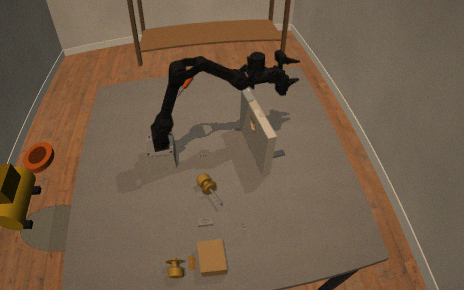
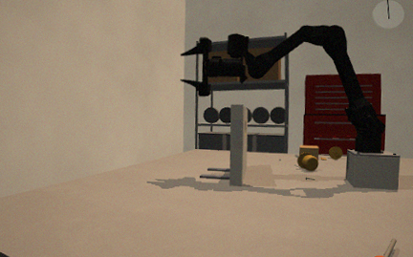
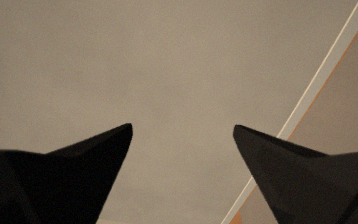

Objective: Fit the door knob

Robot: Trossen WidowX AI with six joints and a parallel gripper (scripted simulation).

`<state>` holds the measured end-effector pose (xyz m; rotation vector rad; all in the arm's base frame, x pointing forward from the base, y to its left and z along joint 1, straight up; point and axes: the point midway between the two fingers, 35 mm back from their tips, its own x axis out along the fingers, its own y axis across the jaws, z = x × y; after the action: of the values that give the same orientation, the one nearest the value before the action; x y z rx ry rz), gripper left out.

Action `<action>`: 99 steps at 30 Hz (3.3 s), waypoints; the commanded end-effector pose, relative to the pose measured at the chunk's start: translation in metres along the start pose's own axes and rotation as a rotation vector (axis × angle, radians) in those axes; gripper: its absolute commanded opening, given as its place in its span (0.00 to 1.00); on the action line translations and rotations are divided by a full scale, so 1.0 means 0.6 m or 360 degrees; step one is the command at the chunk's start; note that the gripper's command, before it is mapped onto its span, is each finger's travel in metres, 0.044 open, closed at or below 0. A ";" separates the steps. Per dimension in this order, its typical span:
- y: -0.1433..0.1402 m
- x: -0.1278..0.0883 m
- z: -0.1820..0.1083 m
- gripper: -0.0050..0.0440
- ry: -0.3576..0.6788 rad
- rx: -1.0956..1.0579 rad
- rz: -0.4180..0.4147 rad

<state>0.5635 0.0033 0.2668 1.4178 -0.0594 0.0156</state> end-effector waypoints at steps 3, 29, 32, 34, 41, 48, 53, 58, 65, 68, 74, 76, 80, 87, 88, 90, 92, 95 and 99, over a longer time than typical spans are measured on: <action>0.000 0.000 0.000 0.92 0.0000 0.0000 0.0000; -0.020 -0.144 0.069 1.00 0.0048 -0.0086 -0.0444; -0.034 -0.193 0.081 1.00 0.0067 -0.0093 -0.0574; -0.034 -0.193 0.081 1.00 0.0067 -0.0093 -0.0574; -0.095 -0.337 0.095 1.00 0.0124 -0.0013 -0.0954; -0.158 -0.462 0.088 1.00 0.0154 0.0184 -0.1282; -0.165 -0.476 0.085 1.00 0.0156 0.0209 -0.1317; -0.165 -0.476 0.085 1.00 0.0156 0.0209 -0.1317; -0.166 -0.467 0.086 1.00 0.0154 0.0203 -0.1319; -0.166 -0.467 0.086 1.00 0.0154 0.0203 -0.1319; -0.171 -0.463 0.085 1.00 0.0154 0.0203 -0.1319; -0.171 -0.463 0.085 1.00 0.0154 0.0203 -0.1319; -0.174 -0.460 0.085 1.00 0.0154 0.0203 -0.1319; -0.176 -0.458 0.084 1.00 0.0154 0.0203 -0.1319; -0.178 -0.456 0.084 1.00 0.0154 0.0203 -0.1319; -0.179 -0.456 0.084 1.00 0.0154 0.0203 -0.1319; -0.181 -0.454 0.083 1.00 0.0154 0.0203 -0.1319; -0.181 -0.454 0.083 1.00 0.0154 0.0203 -0.1319; -0.184 -0.452 0.083 1.00 0.0154 0.0203 -0.1319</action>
<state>0.2958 -0.0556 0.1540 1.4743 0.6171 -0.5985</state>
